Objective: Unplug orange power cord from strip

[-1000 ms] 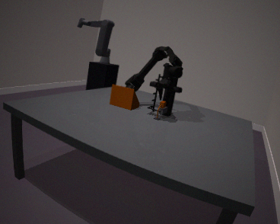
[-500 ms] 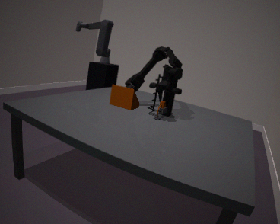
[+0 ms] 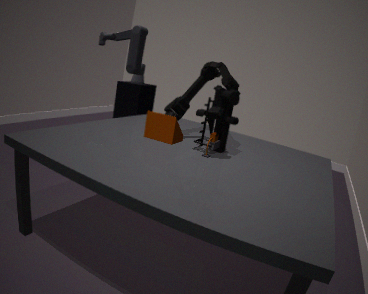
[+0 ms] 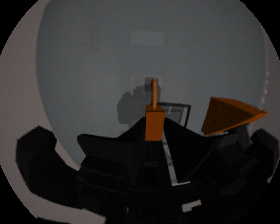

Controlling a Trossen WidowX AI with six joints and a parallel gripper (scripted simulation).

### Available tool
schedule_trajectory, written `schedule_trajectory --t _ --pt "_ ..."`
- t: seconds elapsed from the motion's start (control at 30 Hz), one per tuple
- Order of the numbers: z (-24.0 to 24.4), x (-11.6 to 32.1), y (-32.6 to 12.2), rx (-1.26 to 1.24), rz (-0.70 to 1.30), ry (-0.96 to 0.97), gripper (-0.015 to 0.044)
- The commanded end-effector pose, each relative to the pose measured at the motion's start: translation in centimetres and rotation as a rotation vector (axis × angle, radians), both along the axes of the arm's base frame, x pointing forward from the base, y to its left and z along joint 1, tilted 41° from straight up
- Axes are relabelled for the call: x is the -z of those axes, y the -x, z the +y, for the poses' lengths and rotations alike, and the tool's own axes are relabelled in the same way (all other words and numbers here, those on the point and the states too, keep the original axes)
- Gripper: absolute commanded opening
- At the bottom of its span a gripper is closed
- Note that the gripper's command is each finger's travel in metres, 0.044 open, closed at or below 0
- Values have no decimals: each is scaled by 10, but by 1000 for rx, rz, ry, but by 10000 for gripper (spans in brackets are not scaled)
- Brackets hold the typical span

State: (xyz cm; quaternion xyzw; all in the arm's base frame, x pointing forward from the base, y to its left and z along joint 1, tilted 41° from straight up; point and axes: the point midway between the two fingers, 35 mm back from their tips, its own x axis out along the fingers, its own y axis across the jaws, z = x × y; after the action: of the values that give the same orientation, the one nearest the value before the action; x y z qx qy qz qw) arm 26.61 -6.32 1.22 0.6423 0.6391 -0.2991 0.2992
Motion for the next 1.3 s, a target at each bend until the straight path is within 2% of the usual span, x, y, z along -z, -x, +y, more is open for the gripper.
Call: schedule_trajectory --t 0.0,0.17,0.97,1.27 --pt "0 0 0 0 0 0 28" --pt "0 0 0 0 0 0 0" --pt "-30 20 -2 3 2 1 0" --pt "-22 18 0 6 5 -7 236"
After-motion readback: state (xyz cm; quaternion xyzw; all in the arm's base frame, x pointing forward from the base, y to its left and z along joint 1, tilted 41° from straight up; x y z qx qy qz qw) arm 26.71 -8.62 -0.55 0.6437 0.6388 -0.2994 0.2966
